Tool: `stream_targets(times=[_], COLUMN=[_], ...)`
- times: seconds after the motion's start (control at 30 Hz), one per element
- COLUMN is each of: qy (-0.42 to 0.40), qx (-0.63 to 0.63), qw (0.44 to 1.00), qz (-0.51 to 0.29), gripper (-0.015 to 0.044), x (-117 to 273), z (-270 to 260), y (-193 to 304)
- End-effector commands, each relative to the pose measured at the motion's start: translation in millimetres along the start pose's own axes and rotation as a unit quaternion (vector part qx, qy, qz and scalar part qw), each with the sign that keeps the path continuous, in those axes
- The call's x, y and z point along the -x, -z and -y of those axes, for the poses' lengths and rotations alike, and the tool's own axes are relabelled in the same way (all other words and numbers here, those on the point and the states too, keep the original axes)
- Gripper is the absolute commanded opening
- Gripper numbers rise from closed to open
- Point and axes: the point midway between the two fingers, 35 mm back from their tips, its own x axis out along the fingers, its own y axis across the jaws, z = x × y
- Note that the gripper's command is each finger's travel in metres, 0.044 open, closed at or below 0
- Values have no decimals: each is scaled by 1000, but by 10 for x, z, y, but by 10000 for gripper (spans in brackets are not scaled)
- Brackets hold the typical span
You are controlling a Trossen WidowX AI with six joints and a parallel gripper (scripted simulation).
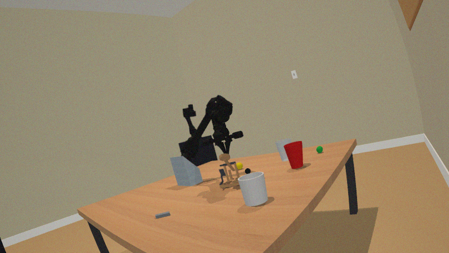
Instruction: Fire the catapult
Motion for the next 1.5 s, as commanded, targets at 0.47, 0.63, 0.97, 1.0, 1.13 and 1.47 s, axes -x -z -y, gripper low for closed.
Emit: stream_targets(times=[0.47, 0.63, 0.97, 1.0, 1.13, 1.47], qy=[2, 2, 2, 2, 2, 2], qx=[-4, -3, -3, -3, -3, -3], qw=[1000, 1000, 1000, 1000, 1000, 1000], qz=[0, 0, 0, 0, 0, 0], gripper=[0, 0, 0, 0, 0, 0], x=[-125, -192, -329, -343, -399, -518], z=[-1, -4, -7, -7, -6, -6], y=[-91, -137, -227, -236, -270, -333])
